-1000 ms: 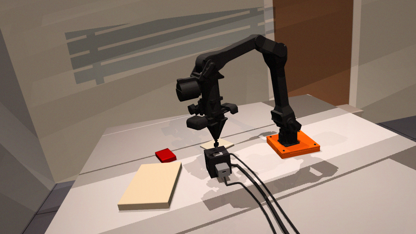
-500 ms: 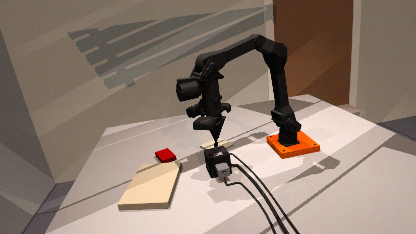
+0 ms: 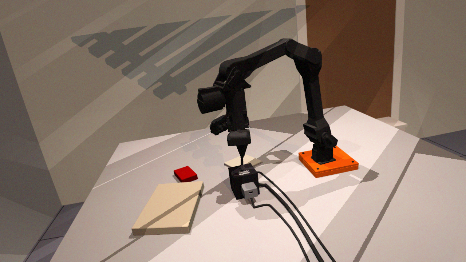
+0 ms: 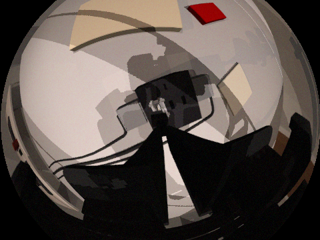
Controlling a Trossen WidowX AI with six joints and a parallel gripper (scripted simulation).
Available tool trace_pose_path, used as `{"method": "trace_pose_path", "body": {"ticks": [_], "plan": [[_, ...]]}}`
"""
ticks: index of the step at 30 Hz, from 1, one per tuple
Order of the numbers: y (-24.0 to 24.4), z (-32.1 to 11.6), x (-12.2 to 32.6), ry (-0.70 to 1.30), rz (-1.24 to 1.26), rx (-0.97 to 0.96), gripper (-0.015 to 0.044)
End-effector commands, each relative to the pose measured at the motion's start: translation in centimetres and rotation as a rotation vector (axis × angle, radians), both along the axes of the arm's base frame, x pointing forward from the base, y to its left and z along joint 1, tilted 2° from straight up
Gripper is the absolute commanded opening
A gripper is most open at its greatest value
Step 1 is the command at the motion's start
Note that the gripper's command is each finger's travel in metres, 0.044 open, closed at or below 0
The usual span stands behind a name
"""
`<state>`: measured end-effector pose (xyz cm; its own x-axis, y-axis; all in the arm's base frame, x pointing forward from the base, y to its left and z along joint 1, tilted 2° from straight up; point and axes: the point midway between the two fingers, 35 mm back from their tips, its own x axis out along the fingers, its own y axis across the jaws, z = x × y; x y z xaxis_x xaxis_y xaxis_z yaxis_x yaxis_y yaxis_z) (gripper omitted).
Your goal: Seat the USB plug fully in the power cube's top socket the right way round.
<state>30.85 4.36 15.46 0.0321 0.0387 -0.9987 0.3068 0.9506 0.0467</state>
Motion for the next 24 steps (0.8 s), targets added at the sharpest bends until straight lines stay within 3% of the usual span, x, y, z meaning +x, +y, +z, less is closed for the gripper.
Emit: {"method": "trace_pose_path", "body": {"ticks": [1,24], "plan": [[0.00,-0.01,0.00,-0.004,0.108,-0.003,0.0000],[0.00,-0.01,0.00,-0.028,0.709,-0.023,0.0000]]}}
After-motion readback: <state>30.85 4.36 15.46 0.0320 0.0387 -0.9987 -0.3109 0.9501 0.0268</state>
